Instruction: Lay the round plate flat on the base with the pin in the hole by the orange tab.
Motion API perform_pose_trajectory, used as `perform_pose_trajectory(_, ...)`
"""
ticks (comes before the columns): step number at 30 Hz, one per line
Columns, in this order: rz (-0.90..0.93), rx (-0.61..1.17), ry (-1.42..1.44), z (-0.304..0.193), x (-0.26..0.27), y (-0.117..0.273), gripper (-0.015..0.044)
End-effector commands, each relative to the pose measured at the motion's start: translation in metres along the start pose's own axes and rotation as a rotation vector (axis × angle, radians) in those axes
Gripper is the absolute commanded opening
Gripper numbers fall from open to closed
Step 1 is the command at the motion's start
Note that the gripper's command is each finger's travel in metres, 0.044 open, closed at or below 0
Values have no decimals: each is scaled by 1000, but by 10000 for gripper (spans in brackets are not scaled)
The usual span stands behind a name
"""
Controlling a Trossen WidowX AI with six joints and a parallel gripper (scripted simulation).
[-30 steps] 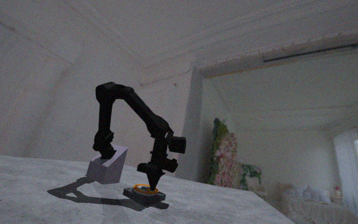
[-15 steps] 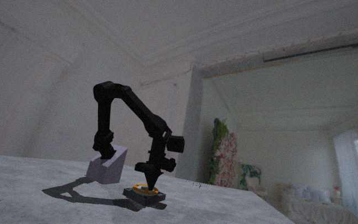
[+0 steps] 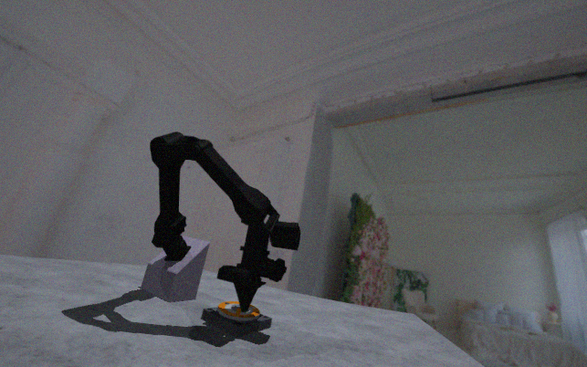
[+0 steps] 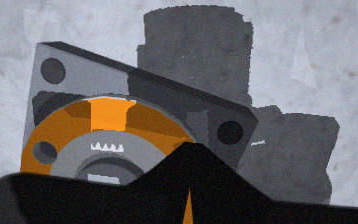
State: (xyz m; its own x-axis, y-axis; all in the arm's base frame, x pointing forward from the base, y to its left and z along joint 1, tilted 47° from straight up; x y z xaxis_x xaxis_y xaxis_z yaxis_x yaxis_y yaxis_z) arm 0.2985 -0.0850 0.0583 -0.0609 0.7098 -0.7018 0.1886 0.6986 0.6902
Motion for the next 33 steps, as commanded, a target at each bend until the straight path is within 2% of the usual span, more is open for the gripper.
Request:
perform_pose_trajectory(1, -6, 18, 2, -6, -4, -4, 0)
perform_pose_trajectory(33, -6, 19, 3, -20, -6, -4, 0)
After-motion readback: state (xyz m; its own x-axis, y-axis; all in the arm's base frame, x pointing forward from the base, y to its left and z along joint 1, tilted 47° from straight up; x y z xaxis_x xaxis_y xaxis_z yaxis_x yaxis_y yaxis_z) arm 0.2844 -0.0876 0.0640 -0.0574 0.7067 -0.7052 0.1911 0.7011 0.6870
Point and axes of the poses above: the point midway between the two fingers, 35 mm back from their tips, its own y axis back along the fingers, its own x axis across the jaws, z = x × y, the point moved 9 cm from there along y, back along the fingers, and after that the axes turned 11 degrees about y, right-handed, at the moved point
